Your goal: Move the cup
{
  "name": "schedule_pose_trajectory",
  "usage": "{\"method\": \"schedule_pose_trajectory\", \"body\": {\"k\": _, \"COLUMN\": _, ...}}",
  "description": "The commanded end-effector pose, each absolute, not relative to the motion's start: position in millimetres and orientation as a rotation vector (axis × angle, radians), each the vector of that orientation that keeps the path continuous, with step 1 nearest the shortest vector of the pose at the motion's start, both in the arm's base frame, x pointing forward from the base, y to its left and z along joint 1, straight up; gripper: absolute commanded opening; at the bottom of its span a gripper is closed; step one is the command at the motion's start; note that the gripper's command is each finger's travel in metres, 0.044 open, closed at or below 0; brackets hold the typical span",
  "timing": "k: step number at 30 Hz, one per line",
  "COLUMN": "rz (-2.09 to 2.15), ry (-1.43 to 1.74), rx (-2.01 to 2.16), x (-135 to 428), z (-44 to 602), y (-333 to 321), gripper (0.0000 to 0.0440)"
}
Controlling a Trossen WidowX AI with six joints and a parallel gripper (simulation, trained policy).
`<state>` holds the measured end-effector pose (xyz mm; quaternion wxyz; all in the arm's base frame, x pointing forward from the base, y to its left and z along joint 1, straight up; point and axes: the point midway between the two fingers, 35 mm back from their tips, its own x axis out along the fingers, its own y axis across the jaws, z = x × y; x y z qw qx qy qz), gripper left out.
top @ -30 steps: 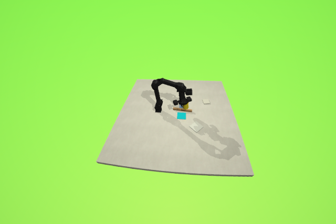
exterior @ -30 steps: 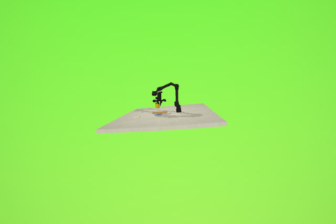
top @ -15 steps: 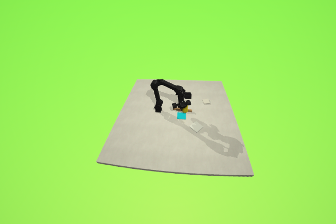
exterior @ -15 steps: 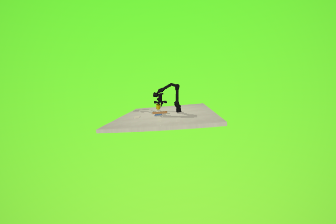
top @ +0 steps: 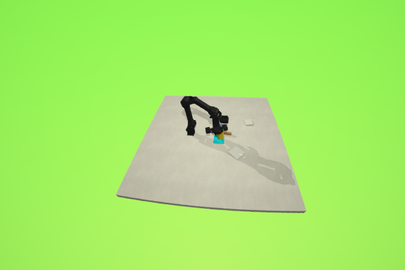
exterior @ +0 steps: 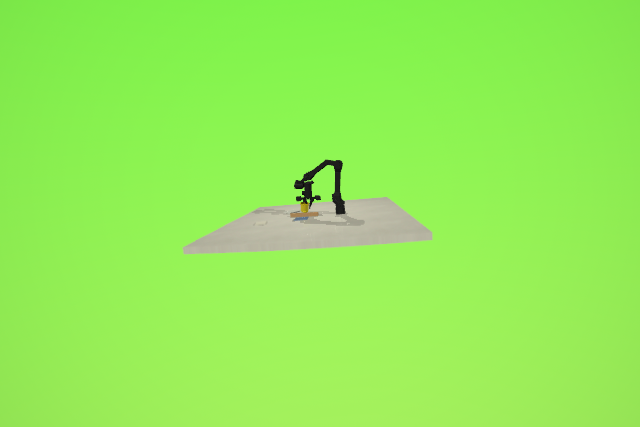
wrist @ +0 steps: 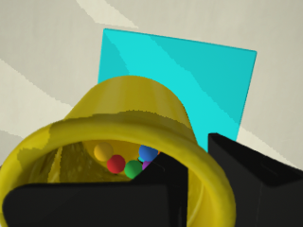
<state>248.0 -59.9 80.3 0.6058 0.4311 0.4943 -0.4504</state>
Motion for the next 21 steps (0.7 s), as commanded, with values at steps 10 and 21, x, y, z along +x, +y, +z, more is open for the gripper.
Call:
{"method": "schedule_pose_trajectory", "body": {"k": 10, "rz": -1.025, "ry": 1.054, "rx": 1.053, "x": 250, "z": 78, "y": -69, "gripper": 0.0160}}
{"method": "schedule_pose_trajectory", "body": {"k": 21, "rz": -0.974, "ry": 1.013, "rx": 1.095, "x": 245, "z": 91, "y": -69, "gripper": 0.0190}}
